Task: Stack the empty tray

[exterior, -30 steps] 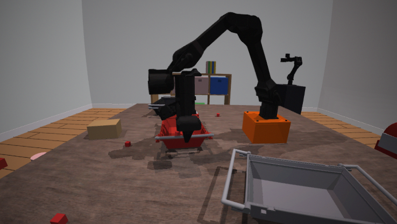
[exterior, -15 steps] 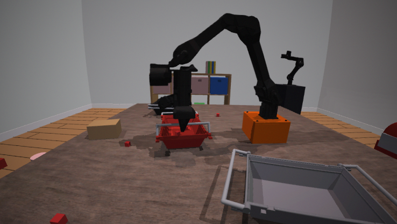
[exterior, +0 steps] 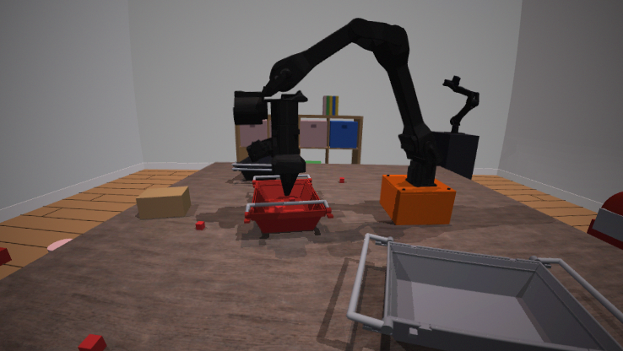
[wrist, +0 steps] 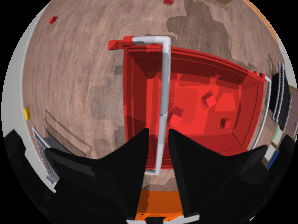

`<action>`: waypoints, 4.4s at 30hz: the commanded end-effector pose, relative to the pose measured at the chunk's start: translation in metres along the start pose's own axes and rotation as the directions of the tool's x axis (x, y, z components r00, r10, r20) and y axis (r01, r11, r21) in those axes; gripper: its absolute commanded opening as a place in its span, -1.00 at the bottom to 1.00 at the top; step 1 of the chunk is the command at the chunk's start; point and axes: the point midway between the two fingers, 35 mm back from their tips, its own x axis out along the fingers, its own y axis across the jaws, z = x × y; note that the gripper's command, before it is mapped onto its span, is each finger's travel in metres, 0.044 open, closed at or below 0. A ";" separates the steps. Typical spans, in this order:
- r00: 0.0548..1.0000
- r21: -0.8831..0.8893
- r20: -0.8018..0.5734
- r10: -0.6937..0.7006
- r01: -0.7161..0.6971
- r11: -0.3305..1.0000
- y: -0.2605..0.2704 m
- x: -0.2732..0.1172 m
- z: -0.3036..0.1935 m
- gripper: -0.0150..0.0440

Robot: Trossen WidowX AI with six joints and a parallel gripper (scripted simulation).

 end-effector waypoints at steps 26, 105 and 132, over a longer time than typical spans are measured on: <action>1.000 -0.001 0.007 0.000 0.000 1.000 0.000 -0.004 0.001 -0.21; 1.000 -0.001 0.015 -0.016 0.016 1.000 -0.206 0.014 -0.002 -0.21; 1.000 0.001 0.010 -0.008 0.008 1.000 -0.179 -0.002 -0.001 -0.21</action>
